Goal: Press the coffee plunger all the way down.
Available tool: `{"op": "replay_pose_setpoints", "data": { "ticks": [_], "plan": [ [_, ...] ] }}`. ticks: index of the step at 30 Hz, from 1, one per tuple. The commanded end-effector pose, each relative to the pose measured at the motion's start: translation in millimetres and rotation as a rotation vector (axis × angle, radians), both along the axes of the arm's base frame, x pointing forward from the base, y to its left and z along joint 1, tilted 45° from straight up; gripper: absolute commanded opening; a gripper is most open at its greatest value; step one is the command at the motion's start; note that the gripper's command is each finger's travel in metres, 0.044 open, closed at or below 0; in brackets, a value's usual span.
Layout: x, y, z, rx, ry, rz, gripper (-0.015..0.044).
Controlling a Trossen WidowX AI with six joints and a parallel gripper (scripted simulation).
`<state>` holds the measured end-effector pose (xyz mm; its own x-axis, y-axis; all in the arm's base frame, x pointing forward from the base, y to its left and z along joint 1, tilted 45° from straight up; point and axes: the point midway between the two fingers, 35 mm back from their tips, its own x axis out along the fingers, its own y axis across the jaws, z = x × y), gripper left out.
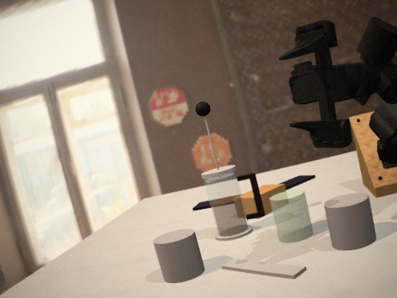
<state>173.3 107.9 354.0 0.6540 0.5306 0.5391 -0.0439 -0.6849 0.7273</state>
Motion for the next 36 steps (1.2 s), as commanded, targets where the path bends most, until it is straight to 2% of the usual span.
{"op": "replay_pose_setpoints", "data": {
  "ticks": [1, 6, 14, 21, 28, 36],
  "plan": [
    [47.3, -4.6, -5.5, -0.377, -0.019, -0.202, 0.044],
    [101.9, -31.3, -26.3, -0.812, -0.021, -0.323, 0.044],
    [137.5, -73.2, -44.4, -1.115, -0.038, -0.352, 0.044],
    [157.0, -120.4, -62.2, -1.306, -0.051, -0.347, 0.044],
    [166.9, -165.4, -76.0, -1.411, -0.062, -0.361, 0.044],
    [159.3, -234.0, -91.7, -1.474, -0.244, -0.296, 0.044]
  ]
}}
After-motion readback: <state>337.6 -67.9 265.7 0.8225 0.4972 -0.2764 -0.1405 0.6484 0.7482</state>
